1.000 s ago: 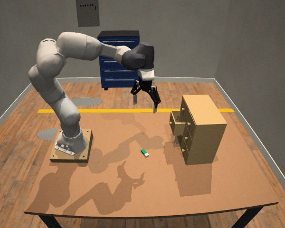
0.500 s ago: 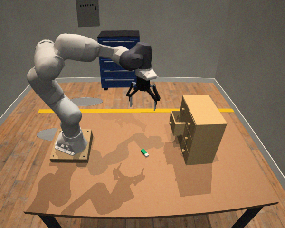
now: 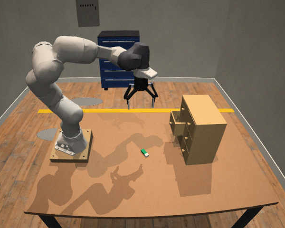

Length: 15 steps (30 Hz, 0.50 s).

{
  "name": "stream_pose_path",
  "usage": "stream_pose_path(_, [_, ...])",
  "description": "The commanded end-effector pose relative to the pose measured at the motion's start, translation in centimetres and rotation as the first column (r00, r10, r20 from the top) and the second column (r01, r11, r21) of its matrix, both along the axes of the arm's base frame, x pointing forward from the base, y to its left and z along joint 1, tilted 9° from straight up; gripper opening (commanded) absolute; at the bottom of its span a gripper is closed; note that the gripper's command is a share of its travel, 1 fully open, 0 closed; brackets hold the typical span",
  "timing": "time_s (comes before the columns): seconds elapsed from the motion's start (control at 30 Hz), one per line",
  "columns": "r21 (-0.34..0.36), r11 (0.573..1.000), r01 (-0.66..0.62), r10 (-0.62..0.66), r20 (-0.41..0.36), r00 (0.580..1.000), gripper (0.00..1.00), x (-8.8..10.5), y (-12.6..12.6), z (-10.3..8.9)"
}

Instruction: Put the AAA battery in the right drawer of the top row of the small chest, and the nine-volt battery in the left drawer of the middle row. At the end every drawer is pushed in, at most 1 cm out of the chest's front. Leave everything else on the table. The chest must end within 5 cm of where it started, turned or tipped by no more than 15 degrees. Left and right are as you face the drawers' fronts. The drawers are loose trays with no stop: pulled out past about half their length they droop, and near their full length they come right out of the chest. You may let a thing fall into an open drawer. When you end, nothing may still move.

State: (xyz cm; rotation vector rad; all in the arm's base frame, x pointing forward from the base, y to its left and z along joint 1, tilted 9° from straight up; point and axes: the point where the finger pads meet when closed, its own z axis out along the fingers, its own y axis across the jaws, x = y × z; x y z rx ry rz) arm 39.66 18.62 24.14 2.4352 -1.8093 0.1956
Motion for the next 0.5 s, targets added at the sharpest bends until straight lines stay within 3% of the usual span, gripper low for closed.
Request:
stream_pose_path(0.0, [-0.012, 0.962, -0.272, 0.271, -0.047, 0.961, 1.00, -0.60, -0.22, -0.16])
stream_pose_path(0.17, [-0.013, 0.946, -0.324, 0.323, -0.056, 0.945, 1.00, -0.60, -0.22, -0.16])
stream_pose_path(0.2, [-0.008, 0.906, -0.423, 0.421, -0.075, 0.904, 1.00, -1.08, -0.17, -0.28])
stream_pose_path(0.3, [-0.008, 0.889, -0.458, 0.456, -0.082, 0.886, 1.00, -1.08, -0.17, -0.28])
stream_pose_path(0.33, [-0.002, 0.852, -0.524, 0.522, -0.094, 0.848, 1.00, -1.53, -0.13, -0.40])
stream_pose_path(0.4, [0.000, 0.818, -0.575, 0.572, -0.104, 0.814, 1.00, -1.53, -0.13, -0.40])
stream_pose_path(0.47, [0.000, 0.818, -0.575, 0.572, -0.104, 0.814, 1.00, -1.53, -0.13, -0.40])
